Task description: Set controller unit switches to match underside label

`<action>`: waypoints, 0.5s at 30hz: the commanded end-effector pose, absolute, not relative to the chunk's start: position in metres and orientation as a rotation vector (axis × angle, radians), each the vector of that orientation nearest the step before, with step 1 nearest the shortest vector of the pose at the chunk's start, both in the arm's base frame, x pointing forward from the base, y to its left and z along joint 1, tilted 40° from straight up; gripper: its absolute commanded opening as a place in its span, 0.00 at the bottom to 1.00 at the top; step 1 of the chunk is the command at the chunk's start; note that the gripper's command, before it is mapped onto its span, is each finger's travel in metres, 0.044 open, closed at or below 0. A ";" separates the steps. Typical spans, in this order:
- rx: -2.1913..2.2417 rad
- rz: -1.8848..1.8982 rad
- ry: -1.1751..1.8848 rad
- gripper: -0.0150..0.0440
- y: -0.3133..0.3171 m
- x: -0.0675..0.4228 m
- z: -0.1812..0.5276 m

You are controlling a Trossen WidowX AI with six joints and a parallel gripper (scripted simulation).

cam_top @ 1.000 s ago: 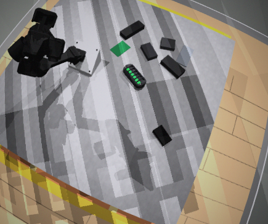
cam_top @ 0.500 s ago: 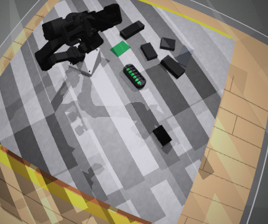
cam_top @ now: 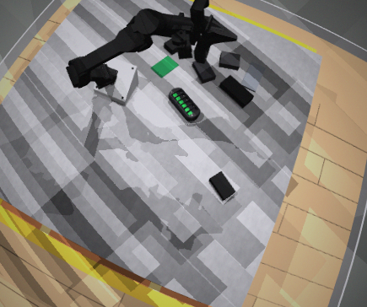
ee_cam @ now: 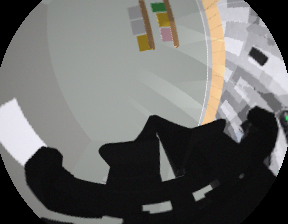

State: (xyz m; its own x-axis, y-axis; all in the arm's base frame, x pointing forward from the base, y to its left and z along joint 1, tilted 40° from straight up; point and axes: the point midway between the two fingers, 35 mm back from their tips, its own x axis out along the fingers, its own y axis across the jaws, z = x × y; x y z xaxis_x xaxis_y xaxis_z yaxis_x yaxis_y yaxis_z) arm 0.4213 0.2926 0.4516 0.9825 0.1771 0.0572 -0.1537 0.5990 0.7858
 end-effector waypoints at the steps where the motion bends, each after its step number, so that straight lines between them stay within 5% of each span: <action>1: 0.467 0.072 0.157 0.25 0.289 0.455 0.384; 15: -0.707 0.038 0.660 0.25 0.239 0.496 0.203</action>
State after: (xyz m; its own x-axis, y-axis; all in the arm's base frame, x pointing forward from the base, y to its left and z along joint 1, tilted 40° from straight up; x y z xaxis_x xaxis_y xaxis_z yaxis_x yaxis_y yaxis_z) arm 0.4882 0.2628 0.2607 0.8886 -0.0671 -0.4537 -0.0893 0.9450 -0.3146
